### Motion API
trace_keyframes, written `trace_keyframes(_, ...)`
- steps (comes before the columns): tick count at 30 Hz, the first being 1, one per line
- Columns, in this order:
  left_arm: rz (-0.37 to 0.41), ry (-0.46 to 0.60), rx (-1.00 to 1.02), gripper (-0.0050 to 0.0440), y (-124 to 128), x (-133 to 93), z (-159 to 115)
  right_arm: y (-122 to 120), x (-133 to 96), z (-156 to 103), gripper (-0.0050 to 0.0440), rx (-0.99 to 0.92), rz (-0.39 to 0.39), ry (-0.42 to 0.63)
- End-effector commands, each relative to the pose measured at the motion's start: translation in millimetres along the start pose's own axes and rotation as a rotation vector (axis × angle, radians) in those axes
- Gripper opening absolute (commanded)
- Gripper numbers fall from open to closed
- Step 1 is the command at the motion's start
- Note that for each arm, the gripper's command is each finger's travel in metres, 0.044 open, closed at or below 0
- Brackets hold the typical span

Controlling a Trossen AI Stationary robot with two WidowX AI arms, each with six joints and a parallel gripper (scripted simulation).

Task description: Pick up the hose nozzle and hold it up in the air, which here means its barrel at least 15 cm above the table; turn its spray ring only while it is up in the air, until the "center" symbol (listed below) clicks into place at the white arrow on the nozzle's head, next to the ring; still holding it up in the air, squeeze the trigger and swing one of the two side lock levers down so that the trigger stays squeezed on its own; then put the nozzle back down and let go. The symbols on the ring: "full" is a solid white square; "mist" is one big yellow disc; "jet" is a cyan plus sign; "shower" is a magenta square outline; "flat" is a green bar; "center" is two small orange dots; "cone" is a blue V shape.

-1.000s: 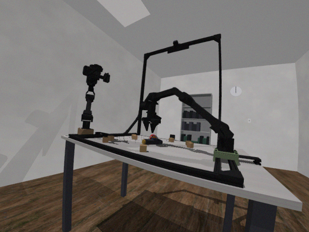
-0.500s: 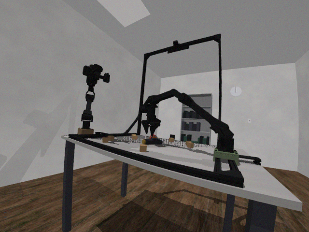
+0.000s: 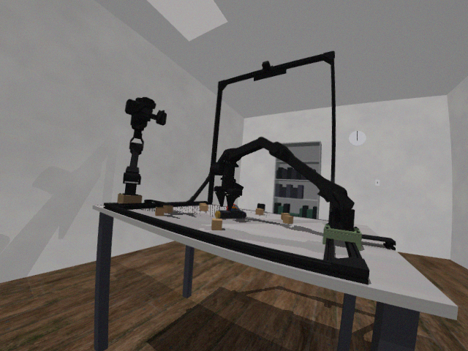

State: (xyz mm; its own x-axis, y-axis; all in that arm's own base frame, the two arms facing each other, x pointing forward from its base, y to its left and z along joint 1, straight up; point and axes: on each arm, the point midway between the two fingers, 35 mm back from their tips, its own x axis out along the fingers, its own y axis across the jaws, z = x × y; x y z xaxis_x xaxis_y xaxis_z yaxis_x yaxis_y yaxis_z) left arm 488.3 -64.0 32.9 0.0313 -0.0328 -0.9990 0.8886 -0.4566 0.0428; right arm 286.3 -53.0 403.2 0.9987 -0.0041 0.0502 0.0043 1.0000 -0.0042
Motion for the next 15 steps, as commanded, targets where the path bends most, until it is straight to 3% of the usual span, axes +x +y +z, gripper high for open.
trace_keyframes(1,-0.018,0.002,0.008,0.0400,-2,11,0,1,0,0,0.0400,0.004,0.004,0.000)
trace_keyframes(15,-0.034,0.010,0.018,0.0400,-4,31,1,1,0,0,0.0400,0.004,0.004,0.000)
